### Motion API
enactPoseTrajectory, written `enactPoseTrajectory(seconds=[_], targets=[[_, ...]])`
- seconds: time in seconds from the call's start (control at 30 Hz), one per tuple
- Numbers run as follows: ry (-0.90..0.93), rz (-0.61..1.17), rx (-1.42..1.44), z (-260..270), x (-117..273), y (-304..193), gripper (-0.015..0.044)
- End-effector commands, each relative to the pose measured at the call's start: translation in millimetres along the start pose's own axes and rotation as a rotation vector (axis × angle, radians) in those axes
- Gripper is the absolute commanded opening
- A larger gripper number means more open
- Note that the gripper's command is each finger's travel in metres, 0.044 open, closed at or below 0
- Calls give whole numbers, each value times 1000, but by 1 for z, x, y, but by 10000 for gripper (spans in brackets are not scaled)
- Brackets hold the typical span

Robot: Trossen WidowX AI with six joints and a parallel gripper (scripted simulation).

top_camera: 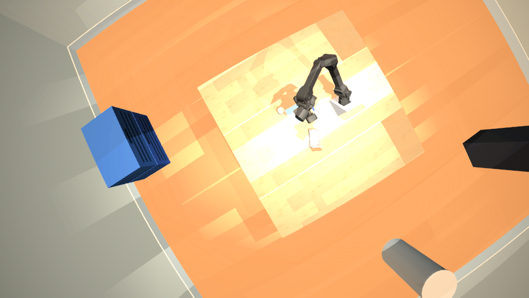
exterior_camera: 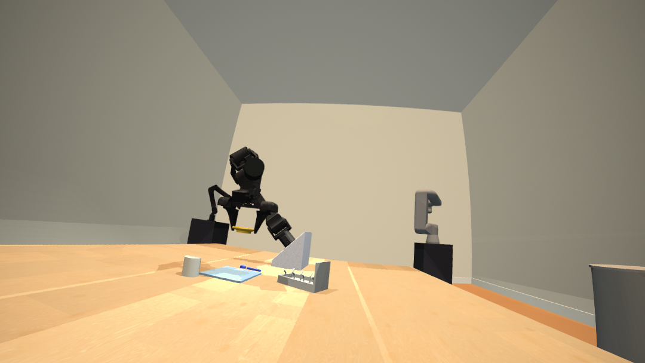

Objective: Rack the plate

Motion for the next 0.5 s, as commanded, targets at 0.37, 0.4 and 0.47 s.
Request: enactPoseTrajectory(seconds=[0.37, 0.4, 0.47], targets=[[-15, -3, 7, 2, 47, 0, 0], [-13, -3, -9, 6, 47, -2, 0], [-6, -3, -66, 21, 48, -9, 0]])
Point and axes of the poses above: the point midway between the two fingers, 35 mm back from their tips, its own x axis back along the fingers, its own z axis across the jaws, y = z × x, the point moved 1 cm from there along x, back along the fingers, and after that the axes turned 7 degrees about -x, right-handed, at the moved point
